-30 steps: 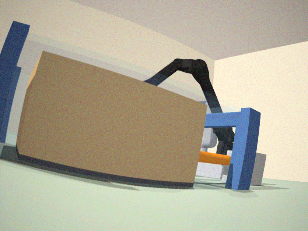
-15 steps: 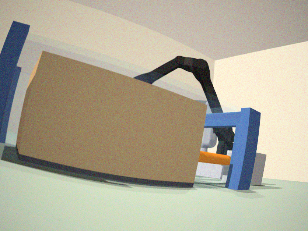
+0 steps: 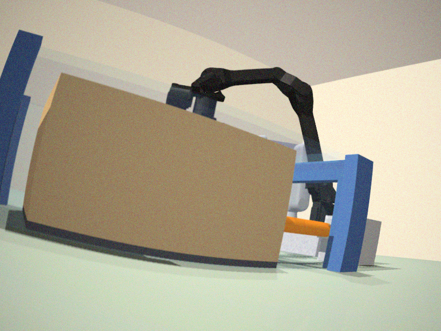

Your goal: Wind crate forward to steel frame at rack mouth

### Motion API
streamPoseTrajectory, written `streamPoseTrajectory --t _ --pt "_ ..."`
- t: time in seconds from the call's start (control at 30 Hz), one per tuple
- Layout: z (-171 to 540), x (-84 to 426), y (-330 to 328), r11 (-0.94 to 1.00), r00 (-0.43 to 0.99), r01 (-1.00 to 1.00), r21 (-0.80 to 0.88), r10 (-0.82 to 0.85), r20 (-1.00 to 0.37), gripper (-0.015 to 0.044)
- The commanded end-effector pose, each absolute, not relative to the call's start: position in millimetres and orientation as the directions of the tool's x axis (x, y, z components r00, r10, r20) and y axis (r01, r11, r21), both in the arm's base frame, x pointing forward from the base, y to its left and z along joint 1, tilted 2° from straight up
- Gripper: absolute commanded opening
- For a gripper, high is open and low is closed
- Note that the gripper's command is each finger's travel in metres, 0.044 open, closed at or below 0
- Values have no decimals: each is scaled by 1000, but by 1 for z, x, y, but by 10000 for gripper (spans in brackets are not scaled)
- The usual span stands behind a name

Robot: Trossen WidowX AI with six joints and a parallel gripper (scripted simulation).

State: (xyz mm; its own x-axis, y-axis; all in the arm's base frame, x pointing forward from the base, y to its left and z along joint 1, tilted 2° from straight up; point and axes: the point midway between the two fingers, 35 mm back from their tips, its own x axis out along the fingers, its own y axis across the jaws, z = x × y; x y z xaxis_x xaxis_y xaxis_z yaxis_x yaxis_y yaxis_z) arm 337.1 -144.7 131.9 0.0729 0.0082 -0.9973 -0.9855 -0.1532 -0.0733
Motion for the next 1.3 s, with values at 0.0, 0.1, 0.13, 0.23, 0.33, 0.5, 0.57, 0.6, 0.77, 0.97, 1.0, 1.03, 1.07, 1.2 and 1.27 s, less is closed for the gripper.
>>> streamPoseTrajectory --t 0.0,0.1,0.13,0.23,0.33,0.5,0.57,0.6,0.77,0.97,1.0,1.03,1.07,1.2,1.27 --pt "137 343 -130 -128 94 -987 -93 4 -996 0" --pt "140 348 -111 -95 105 -990 -105 6 -994 0" --pt "141 350 -105 -84 109 -991 -109 7 -994 0" --pt "145 355 -88 -41 131 -991 -131 -1 -991 0" --pt "150 360 -71 3 155 -988 -155 -6 -988 0" --pt "156 366 -41 77 194 -978 -194 -8 -981 0" --pt "158 367 -29 108 208 -972 -208 -6 -978 0" --pt "160 368 -23 123 215 -969 -214 -4 -977 0" --pt "164 369 8 202 244 -950 -237 9 -970 0" --pt "167 362 41 311 260 -920 -239 26 -965 0" --pt "167 361 46 329 262 -914 -238 29 -965 0" --pt "168 359 51 347 264 -907 -237 32 -964 0" --pt "168 357 57 366 266 -901 -235 35 -963 0" --pt "169 352 71 383 268 -895 -231 47 -962 0" --pt "170 346 81 332 265 -915 -230 64 -962 0"
